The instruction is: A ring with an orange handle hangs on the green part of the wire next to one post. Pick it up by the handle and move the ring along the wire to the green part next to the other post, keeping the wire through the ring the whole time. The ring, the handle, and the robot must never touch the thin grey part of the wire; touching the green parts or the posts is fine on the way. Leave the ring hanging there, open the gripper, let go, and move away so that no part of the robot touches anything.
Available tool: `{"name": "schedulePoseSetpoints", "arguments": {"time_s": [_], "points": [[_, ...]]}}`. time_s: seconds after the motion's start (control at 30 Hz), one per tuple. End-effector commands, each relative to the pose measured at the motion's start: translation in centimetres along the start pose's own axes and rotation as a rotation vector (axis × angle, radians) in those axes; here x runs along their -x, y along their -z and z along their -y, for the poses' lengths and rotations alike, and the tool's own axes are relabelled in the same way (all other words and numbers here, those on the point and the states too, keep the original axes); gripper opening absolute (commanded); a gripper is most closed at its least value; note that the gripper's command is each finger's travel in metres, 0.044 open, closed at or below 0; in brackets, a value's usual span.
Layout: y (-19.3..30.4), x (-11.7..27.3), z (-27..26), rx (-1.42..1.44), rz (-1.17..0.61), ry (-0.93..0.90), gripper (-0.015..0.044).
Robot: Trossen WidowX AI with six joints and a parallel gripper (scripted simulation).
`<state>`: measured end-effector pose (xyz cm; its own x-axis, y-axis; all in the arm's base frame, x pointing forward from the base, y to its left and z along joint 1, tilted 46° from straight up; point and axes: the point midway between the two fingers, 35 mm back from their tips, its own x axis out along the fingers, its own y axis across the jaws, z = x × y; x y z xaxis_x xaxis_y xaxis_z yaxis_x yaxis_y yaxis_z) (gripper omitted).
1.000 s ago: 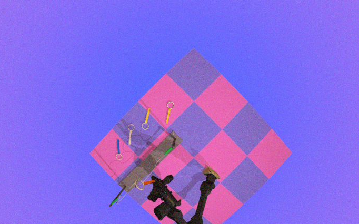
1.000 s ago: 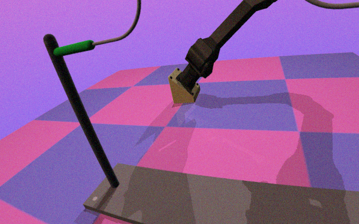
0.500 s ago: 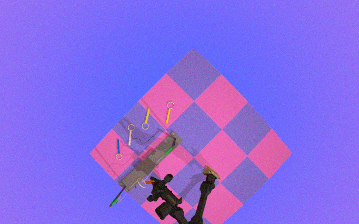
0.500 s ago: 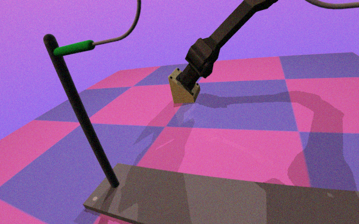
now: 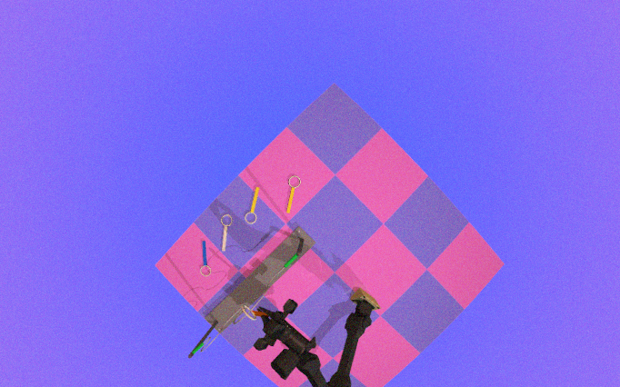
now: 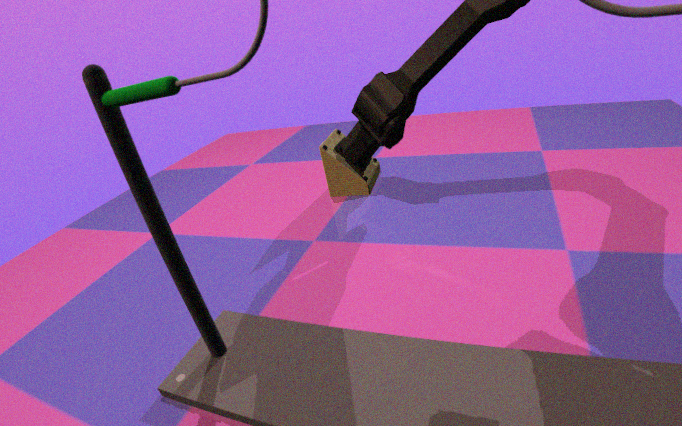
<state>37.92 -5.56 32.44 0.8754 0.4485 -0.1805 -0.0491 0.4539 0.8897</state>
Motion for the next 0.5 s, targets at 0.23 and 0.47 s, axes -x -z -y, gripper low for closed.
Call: {"name": "schedulePoseSetpoints", "arguments": {"time_s": [0.23,0.47], "points": [[0.10,-0.05,-0.31,-0.118,0.011,-0.062,-0.0150],[0.07,-0.06,-0.59,-0.196,0.022,-0.104,-0.0150]]}}
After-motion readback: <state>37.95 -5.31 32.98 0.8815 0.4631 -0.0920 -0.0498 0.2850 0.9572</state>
